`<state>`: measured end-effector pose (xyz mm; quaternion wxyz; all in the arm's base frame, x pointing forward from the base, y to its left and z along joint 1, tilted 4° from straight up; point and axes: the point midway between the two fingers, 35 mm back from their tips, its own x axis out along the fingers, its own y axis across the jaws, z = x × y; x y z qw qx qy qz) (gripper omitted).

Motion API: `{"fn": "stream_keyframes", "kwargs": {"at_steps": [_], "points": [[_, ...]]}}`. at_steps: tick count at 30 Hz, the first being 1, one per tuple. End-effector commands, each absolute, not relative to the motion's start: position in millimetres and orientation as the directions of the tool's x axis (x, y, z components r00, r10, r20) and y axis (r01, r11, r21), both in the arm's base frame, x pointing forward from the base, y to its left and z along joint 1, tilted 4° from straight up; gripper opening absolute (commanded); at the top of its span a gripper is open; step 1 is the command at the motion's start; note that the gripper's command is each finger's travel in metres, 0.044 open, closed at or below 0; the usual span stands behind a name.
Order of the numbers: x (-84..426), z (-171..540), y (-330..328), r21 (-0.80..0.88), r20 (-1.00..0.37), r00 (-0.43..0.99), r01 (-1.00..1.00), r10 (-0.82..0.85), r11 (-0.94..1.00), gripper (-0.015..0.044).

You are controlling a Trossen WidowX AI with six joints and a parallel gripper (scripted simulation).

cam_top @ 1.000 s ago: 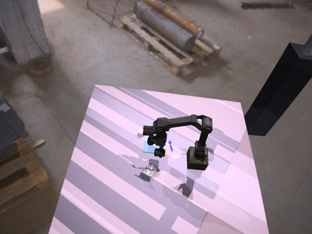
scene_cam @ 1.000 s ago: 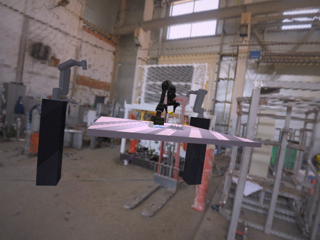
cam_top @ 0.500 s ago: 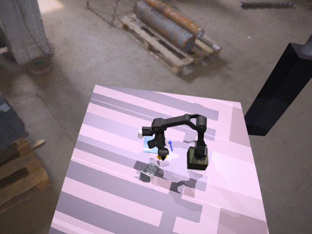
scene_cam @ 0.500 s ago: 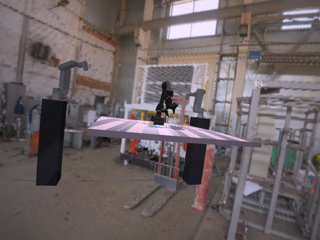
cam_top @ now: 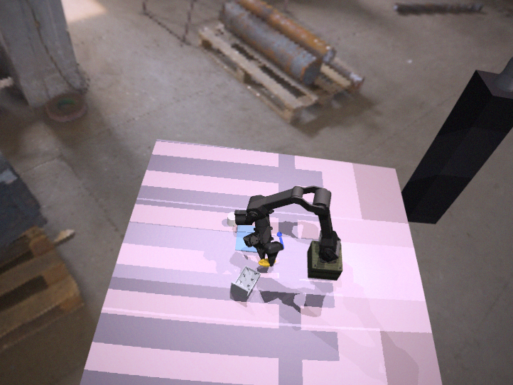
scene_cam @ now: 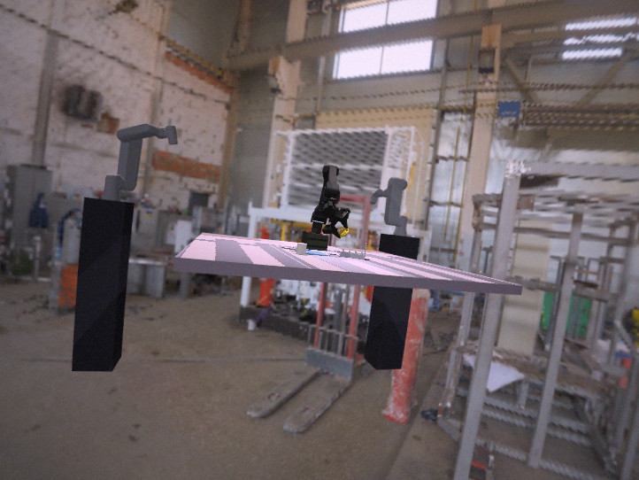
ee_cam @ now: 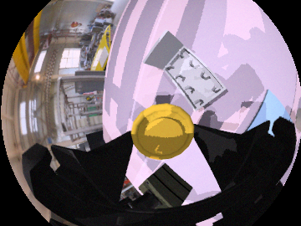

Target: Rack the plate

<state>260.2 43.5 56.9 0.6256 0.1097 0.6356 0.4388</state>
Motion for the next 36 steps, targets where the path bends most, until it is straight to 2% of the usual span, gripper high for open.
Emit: {"fn": "stream_keyframes", "kwargs": {"at_steps": [1, 16, 26, 36], "points": [[258, 50, 45, 0.726, -0.648, -0.195, -0.450, 0.736, 0.520, 0.0000], [261, 40, 48, 0.691, -0.463, -0.103, -0.664, 0.880, 0.286, 0.0000], [265, 35, 46, 0.575, -0.340, -0.003, -0.792, 0.941, 0.205, 0.0000], [271, 31, 41, 0.413, -0.219, 0.122, -0.887, 0.968, 0.206, 0.0000]]}}
